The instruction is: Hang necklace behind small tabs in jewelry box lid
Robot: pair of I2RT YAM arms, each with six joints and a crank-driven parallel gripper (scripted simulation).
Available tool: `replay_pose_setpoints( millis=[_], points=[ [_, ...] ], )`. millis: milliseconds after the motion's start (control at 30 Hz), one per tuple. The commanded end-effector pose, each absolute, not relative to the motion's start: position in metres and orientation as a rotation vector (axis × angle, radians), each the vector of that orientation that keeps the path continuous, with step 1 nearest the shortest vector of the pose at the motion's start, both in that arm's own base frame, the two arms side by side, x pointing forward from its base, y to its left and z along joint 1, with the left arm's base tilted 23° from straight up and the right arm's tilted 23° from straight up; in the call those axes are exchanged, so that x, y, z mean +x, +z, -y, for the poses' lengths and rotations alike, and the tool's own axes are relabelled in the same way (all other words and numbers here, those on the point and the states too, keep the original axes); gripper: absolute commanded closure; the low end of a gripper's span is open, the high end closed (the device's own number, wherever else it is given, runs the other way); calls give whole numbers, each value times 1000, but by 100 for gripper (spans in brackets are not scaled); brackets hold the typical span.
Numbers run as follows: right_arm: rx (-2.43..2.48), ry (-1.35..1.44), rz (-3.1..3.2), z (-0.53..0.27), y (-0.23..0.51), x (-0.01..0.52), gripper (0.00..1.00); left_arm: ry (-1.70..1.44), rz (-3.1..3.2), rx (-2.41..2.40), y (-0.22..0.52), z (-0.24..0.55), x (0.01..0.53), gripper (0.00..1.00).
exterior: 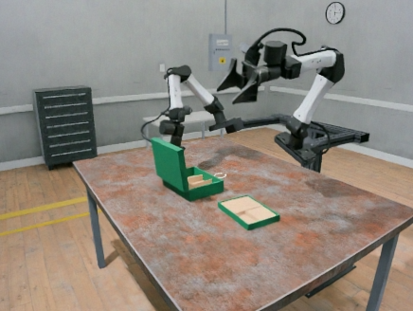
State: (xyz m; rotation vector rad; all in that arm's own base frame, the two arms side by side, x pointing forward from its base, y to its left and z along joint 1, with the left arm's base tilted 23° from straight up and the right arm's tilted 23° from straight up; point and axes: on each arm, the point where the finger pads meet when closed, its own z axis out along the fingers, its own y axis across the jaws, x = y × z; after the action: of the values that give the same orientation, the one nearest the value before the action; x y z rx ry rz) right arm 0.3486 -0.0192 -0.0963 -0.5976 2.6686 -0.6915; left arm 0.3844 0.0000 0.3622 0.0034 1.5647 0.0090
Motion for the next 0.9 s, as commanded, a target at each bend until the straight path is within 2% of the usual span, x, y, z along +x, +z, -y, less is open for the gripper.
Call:
replay_pose_setpoints(
  millis=[0, 867],
  points=[
    [-653, -726, -2547, 15, -79, 368, 100, 4, -1459, 35, 402, 4, 381, 0],
    [-1015, -887, -2335, 10, -73, 373, 100, 4, -1459, 35, 402, 4, 381, 0]
  ],
)
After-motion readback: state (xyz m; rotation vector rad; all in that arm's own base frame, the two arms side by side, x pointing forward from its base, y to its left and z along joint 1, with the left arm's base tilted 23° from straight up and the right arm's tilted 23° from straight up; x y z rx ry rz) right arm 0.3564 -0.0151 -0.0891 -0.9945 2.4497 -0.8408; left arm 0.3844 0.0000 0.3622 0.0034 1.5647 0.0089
